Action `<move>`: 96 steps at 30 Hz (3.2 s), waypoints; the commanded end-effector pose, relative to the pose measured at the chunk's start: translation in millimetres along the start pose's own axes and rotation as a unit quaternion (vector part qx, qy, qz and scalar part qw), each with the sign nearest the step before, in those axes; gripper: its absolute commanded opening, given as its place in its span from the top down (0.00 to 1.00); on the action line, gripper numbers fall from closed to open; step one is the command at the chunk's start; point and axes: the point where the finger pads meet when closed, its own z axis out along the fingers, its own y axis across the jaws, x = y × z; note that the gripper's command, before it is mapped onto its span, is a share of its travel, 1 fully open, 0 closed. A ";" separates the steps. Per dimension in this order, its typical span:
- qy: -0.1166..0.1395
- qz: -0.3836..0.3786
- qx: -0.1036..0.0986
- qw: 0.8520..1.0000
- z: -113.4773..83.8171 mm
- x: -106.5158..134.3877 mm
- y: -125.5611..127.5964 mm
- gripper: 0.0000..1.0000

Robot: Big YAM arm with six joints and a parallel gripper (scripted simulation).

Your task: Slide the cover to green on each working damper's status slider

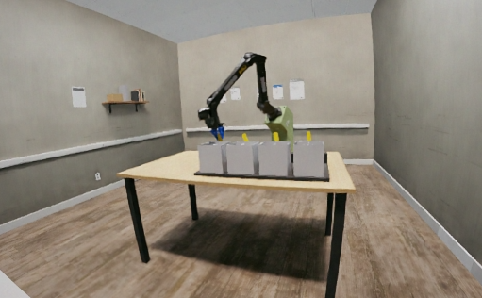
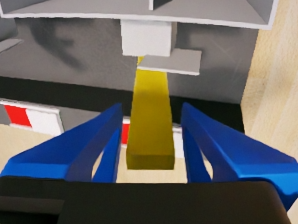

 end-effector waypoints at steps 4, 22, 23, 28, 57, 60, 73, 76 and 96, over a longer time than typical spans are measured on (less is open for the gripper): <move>-0.003 -0.003 0.000 1.000 1.1 -4.1 2.1 0.64; -0.003 -0.003 0.000 1.000 1.1 -4.1 2.1 0.64; -0.003 -0.003 0.000 1.000 1.1 -4.1 2.1 0.64; -0.003 -0.003 0.000 1.000 1.1 -4.1 2.1 0.64; -0.003 -0.002 0.000 1.000 0.8 -3.5 1.6 0.83; -0.003 -0.002 0.000 1.000 0.8 -3.5 1.6 0.83; -0.009 -0.007 0.015 1.000 -4.1 -7.7 5.9 0.83; -0.009 -0.007 0.020 1.000 -4.1 -7.7 6.9 0.83; -0.011 -0.005 0.086 0.996 -3.2 -7.7 19.6 0.83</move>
